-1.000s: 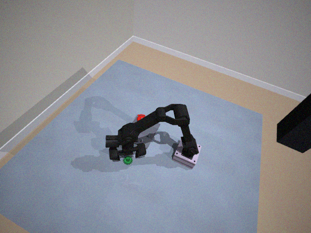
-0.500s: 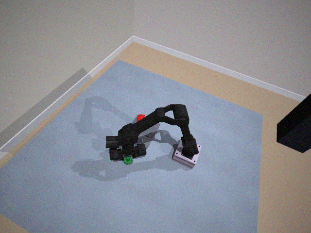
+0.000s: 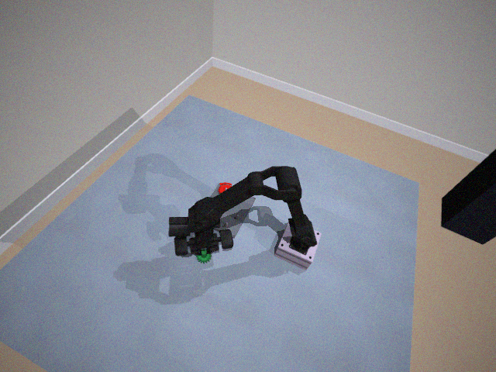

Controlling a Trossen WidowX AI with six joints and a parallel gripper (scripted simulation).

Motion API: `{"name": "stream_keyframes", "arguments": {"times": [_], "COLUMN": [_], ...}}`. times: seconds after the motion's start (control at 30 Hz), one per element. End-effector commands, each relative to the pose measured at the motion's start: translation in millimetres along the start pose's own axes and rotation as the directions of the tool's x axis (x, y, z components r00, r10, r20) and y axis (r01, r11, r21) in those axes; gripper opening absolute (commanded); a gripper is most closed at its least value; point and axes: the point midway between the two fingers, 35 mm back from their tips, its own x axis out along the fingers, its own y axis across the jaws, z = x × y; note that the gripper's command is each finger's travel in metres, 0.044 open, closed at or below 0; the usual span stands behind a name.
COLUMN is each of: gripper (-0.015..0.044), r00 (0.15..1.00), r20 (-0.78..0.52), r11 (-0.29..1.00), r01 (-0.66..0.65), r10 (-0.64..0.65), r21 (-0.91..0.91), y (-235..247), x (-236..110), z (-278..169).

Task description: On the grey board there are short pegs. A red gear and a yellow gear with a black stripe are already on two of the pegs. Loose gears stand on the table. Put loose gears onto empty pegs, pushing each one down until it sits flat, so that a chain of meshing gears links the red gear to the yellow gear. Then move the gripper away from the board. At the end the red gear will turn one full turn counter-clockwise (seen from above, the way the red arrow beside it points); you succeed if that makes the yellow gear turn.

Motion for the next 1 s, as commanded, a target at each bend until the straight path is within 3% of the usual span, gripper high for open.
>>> {"name": "stream_keyframes", "arguments": {"times": [0.0,0.97], "gripper": [0.0,0.0], "r00": [1.0,1.0], "r20": [0.003,0.002], "r11": [1.0,1.0], "r01": [0.001,-0.003], "r10": [-0.001,0.003], "r21": [0.004,0.0], "y": [0.7,5.1], "x": [-3.8,-92.9], "z": [0.3,-0.5]}}
